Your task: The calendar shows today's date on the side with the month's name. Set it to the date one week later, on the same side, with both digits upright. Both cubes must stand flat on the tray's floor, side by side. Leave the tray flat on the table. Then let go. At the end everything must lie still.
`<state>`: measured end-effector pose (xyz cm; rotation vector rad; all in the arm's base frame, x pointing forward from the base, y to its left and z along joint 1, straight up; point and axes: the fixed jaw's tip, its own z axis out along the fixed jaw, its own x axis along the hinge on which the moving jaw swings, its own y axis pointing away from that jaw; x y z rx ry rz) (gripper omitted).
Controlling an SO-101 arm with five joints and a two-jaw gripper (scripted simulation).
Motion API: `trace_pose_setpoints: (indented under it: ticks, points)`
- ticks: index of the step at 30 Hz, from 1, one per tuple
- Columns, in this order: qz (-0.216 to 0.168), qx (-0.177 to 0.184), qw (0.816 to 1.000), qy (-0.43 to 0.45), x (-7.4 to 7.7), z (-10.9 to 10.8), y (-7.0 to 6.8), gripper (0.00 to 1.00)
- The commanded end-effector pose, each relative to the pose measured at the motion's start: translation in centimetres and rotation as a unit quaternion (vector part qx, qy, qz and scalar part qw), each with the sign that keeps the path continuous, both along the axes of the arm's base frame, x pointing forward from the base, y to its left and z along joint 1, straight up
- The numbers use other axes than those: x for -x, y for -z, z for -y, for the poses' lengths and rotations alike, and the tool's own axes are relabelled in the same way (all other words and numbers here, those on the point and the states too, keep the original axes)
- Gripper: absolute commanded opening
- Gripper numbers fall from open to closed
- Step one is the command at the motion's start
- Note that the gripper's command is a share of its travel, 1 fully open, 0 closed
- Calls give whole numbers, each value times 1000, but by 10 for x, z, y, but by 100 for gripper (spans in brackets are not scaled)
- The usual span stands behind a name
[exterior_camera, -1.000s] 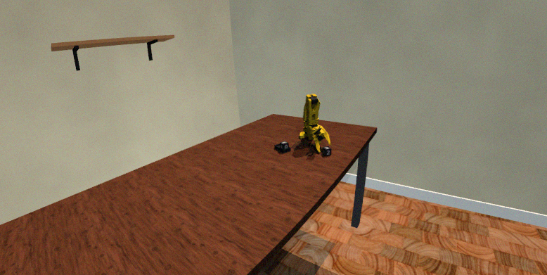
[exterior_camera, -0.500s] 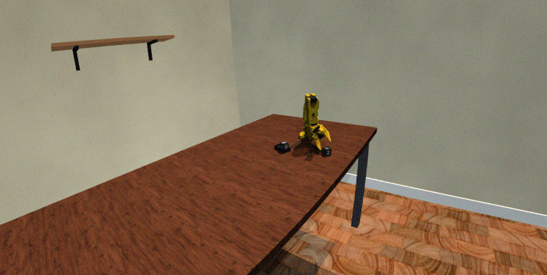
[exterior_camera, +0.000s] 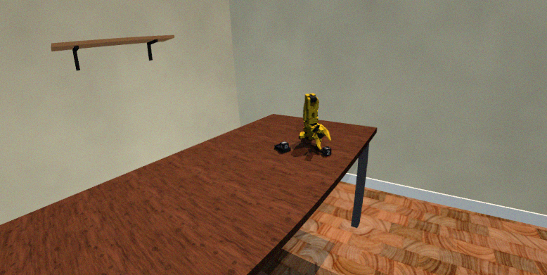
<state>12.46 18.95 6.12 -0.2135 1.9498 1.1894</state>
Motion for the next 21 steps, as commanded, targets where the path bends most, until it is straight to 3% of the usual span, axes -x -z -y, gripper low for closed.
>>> trace_pose_setpoints:
  ticks: [1,3,12,21]
  points:
    - [-30,-126,992,-6,2,-2,-71,35]
    - [-34,-154,987,-4,1,-5,-80,35]
    - [-62,-248,967,-5,-7,-17,-73,35]
    - [-57,-203,977,-1,-15,-32,-67,35]
